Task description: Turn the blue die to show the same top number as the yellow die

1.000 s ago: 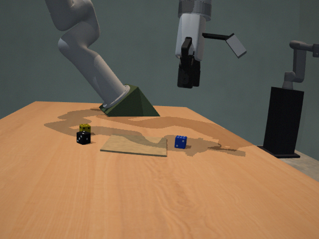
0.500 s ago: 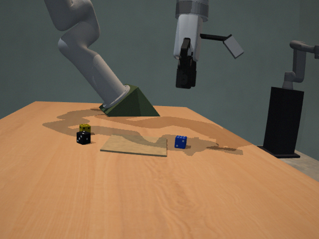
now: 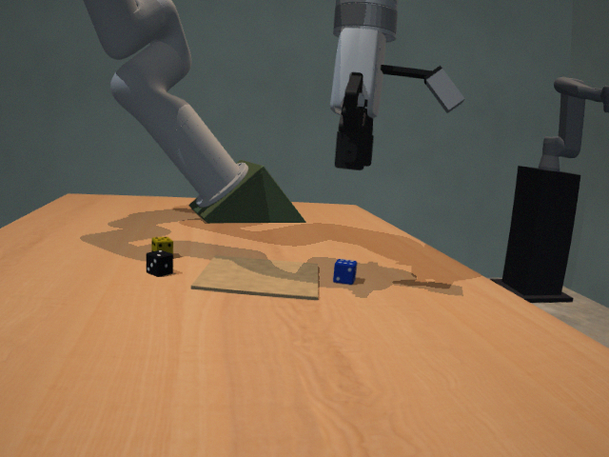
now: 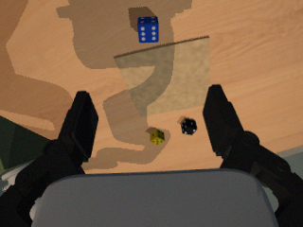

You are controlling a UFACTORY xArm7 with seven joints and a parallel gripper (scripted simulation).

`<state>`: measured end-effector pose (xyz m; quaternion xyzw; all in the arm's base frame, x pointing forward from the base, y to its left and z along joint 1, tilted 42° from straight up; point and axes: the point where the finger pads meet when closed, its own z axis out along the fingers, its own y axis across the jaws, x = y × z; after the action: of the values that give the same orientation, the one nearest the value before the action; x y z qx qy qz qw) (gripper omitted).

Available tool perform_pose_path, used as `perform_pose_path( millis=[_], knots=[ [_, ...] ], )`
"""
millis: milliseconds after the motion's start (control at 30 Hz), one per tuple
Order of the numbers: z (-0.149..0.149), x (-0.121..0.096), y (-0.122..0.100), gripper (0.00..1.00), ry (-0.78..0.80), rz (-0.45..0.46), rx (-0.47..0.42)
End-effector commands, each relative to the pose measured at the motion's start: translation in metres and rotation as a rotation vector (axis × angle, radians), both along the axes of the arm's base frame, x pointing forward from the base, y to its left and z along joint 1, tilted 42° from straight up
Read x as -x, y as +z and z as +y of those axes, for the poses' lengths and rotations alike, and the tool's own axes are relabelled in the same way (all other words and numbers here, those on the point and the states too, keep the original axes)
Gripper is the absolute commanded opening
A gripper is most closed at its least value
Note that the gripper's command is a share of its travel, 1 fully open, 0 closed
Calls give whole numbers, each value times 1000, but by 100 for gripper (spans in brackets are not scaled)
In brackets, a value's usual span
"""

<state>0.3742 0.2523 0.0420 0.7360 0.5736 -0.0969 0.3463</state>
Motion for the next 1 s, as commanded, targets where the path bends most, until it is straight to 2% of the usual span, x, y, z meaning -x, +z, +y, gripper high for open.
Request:
perform_pose_path(
  millis=[0,400,633,767,833,967],
  knots=[
    [2,0,1,100,3,-2,-4],
    [2,0,0,100,-43,-38,-19],
    [-1,0,-5,100,-210,-172,-74],
    [-1,0,-6,100,-247,-202,-87],
    [-2,0,-8,100,-327,-267,-113],
    [-3,0,-10,100,-410,-334,-140]
  ],
)
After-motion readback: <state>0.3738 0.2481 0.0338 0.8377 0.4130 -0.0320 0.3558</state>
